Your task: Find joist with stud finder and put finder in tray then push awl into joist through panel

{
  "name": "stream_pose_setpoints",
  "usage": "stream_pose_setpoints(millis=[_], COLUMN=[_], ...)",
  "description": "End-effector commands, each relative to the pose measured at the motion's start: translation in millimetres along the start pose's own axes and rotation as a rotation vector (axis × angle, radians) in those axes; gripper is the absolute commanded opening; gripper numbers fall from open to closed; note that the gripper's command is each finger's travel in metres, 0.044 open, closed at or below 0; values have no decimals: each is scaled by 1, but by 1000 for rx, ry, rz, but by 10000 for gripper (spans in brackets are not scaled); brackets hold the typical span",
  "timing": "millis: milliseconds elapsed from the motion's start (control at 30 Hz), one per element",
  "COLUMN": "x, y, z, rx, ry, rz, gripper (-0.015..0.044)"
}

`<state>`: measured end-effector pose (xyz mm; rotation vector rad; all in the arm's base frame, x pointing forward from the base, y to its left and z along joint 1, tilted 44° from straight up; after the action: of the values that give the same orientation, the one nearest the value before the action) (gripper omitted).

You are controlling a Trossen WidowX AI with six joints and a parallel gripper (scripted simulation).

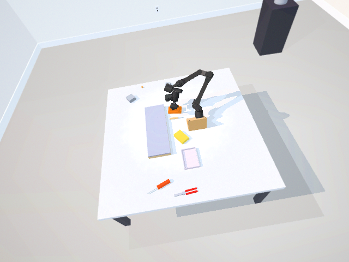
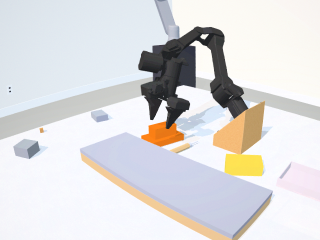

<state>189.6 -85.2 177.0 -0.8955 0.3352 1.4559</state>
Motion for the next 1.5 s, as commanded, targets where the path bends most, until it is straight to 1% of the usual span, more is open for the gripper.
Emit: stream_pose_setpoints(millis=[0,633,733,1467], x=[2,2,2,2], y=[3,12,12,12], z=[-7,-34,-34,-34], rx=[6,-1,-1,-1], ry=[-6,-3,-3,-3], rz=[9,14,14,14], gripper=[440,440,361,215])
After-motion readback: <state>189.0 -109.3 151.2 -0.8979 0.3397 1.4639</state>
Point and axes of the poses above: the point midway between the two fingers, 35 mm back from their tips, its own z axis back along the fingers, its own x axis across the jaws, y = z × x, the point moved 5 cm from there along z, back along the fingers, and after that the axes turned 2 degrees about z, right-handed, at the moved point
